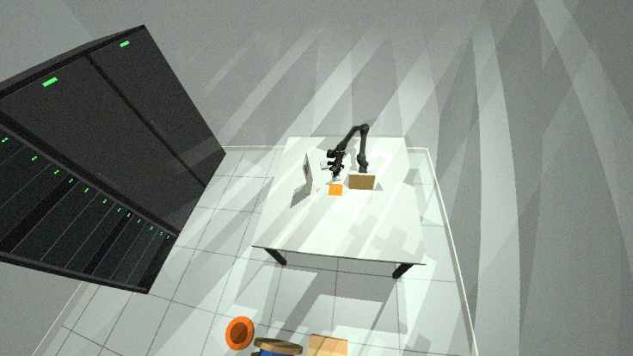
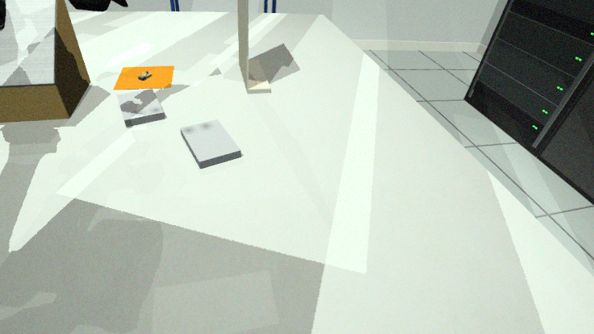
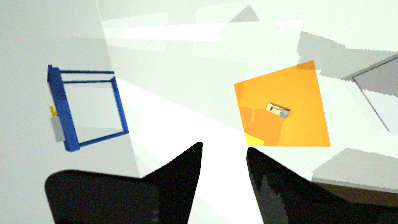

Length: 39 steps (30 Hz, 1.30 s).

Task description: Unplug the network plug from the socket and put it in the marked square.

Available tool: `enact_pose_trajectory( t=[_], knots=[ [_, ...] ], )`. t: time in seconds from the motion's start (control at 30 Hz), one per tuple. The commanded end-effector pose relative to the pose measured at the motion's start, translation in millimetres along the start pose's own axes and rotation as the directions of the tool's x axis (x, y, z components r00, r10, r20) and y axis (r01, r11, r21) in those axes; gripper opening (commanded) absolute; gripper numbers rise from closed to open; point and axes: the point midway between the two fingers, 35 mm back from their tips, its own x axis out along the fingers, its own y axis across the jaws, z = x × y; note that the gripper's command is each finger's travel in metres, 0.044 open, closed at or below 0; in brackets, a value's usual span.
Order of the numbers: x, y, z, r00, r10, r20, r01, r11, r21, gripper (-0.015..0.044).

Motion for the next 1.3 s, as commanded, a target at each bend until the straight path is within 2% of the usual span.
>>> enact_pose_trajectory(
  t=[0.0,0.4,0.77,1.27],
  knots=[
    [-15.0,9.6,1.5,1.0,-0.001,0.007,0.001,1.0,0.007,0.0156],
    [-51.0,28.1,-3.9,1.0,-0.002,0.011,0.002,1.0,0.009,0.0156],
    [-51.0,28.1,-3.9,1.0,-0.002,0.011,0.002,1.0,0.009,0.044],
    [-51.0,28.1,-3.9,1.0,-0.002,0.011,0.002,1.0,0.009,0.044]
  ],
)
